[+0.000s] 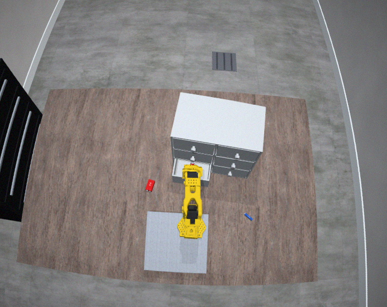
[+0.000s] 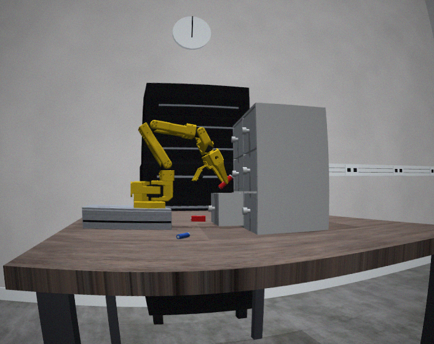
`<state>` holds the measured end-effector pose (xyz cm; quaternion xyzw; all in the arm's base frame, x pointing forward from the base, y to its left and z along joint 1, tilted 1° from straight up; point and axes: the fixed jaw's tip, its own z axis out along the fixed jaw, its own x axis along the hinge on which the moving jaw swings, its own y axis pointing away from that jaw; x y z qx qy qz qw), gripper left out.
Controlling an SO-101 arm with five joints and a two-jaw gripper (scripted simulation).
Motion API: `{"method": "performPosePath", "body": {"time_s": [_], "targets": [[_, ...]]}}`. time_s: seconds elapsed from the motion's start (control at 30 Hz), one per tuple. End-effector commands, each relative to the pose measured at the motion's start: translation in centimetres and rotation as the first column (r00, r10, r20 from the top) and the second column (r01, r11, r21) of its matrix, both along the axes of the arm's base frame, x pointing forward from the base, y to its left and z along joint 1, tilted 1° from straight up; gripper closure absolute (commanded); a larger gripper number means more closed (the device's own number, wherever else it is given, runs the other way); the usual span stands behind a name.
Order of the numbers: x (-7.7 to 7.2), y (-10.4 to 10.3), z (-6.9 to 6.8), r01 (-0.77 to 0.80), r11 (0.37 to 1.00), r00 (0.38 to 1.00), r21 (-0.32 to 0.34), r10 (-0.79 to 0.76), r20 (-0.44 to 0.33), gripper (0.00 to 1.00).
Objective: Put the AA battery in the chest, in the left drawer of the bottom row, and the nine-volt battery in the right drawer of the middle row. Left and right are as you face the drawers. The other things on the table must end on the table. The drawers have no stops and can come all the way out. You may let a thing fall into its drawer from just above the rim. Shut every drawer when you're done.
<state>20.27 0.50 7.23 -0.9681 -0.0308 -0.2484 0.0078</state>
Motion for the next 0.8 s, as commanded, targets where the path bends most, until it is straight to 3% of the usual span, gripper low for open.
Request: {"method": "performPosePath", "body": {"time_s": [0.0, 0.77], "targets": [[0.57, 0.13, 0.44, 0.0, 1.0, 1.0, 0.005, 0.0, 0.03, 1.0], [1.05, 0.24, 0.76, -0.004, 1.0, 1.0, 0.005, 0.004, 0.031, 1.0]]}}
